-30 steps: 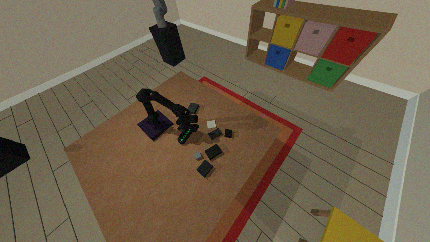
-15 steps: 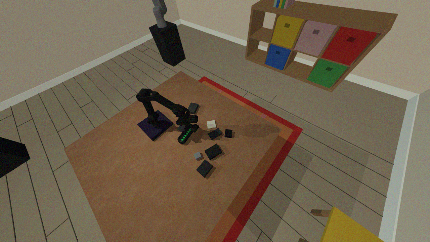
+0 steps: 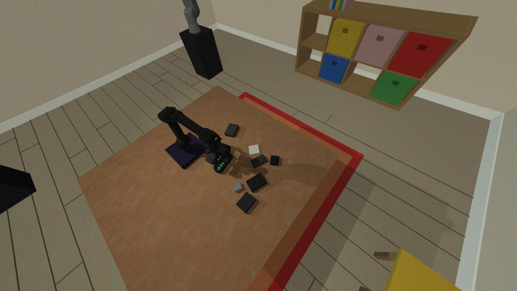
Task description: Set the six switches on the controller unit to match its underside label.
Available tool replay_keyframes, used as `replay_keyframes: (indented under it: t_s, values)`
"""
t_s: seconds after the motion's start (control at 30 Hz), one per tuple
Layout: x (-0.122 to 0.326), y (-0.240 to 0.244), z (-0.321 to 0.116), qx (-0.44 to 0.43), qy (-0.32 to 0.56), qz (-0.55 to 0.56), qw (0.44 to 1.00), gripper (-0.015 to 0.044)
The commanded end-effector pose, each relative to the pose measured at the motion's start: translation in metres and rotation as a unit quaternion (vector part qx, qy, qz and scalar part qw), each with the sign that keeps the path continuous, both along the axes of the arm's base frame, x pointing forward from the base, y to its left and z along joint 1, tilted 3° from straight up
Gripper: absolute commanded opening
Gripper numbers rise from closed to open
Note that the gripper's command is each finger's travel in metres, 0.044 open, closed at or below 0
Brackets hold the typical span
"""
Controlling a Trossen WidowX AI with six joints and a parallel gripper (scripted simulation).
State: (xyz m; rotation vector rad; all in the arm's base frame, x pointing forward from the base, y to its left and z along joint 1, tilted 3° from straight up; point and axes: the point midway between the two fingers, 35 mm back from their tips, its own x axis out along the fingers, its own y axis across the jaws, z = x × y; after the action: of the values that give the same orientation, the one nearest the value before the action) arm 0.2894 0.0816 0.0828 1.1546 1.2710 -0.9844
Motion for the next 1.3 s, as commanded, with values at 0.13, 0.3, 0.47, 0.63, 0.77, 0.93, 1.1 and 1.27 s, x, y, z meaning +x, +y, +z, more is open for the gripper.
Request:
replay_keyframes:
  t_s: [0.13,0.3,0.47,0.63,0.77,0.93,1.1,1.27]
  values:
    - [-0.002,-0.002,0.003,-0.001,0.003,0.008,1.0,0.044]
    - [-0.002,-0.002,0.003,-0.001,0.003,0.008,1.0,0.044]
    - [-0.002,-0.002,0.005,-0.001,0.003,0.008,1.0,0.044]
    - [-0.004,-0.005,0.05,-0.001,0.003,0.007,1.0,0.044]
    - [-0.005,-0.005,0.052,-0.001,0.003,0.007,1.0,0.044]
    - [-0.005,-0.005,0.052,-0.001,0.003,0.007,1.0,0.0335]
    - [-0.005,-0.005,0.052,-0.001,0.003,0.007,1.0,0.0204]
    - [-0.005,-0.005,0.052,-0.001,0.003,0.007,1.0,0.0072]
